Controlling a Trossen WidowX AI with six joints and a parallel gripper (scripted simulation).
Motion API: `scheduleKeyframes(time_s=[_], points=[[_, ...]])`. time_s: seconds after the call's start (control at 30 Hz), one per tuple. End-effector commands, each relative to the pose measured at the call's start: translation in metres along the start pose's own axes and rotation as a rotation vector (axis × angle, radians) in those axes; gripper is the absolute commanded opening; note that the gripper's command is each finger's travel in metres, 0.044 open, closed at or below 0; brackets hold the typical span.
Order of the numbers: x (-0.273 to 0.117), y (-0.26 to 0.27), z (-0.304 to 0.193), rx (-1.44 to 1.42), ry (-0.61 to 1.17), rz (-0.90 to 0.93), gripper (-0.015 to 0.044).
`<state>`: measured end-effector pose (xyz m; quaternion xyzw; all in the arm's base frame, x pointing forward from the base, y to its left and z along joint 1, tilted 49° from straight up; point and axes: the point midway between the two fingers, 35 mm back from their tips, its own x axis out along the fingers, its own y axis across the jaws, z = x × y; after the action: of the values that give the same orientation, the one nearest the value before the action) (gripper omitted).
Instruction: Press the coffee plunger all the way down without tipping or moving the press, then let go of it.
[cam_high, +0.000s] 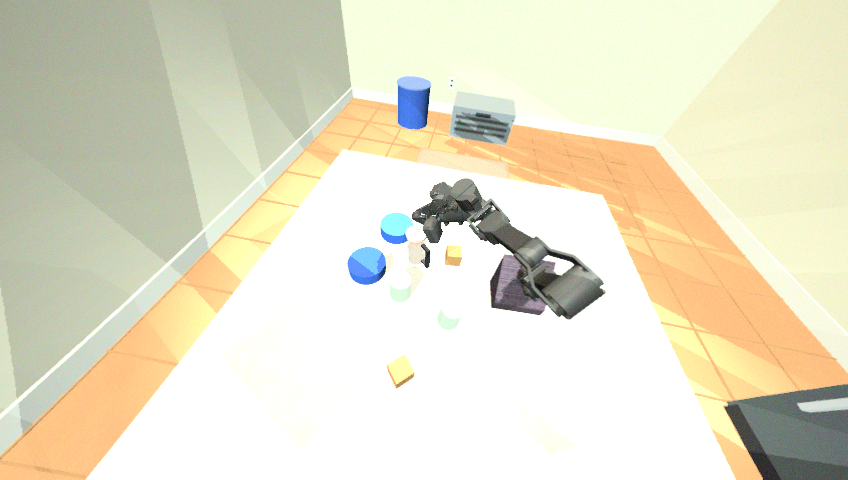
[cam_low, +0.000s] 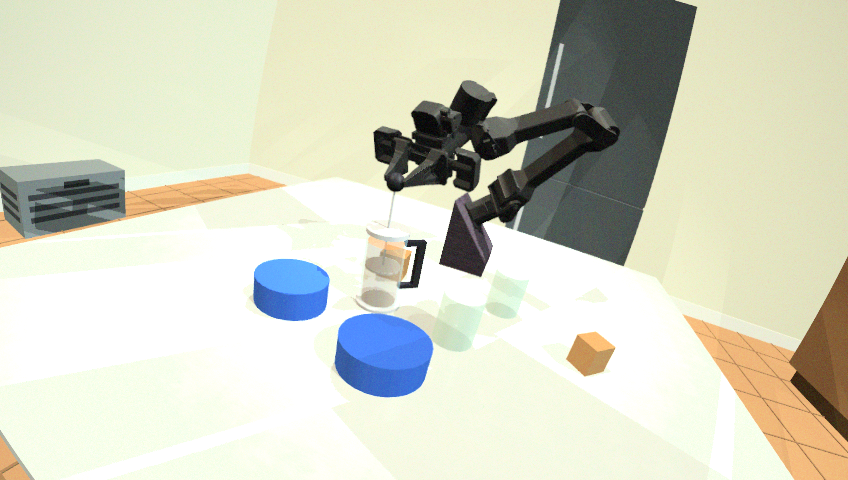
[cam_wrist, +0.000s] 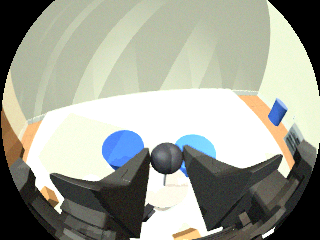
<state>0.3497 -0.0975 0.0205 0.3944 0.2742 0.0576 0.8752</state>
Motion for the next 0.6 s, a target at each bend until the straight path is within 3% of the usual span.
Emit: scheduleKeyframes(time_s=[0.0, 0.57], points=[[0.009, -0.001, -0.026, 0.029, 0.051, -0.003, 0.0113], [0.026, 0.001, -0.04, 0.032, 0.047, 0.001, 0.0113]])
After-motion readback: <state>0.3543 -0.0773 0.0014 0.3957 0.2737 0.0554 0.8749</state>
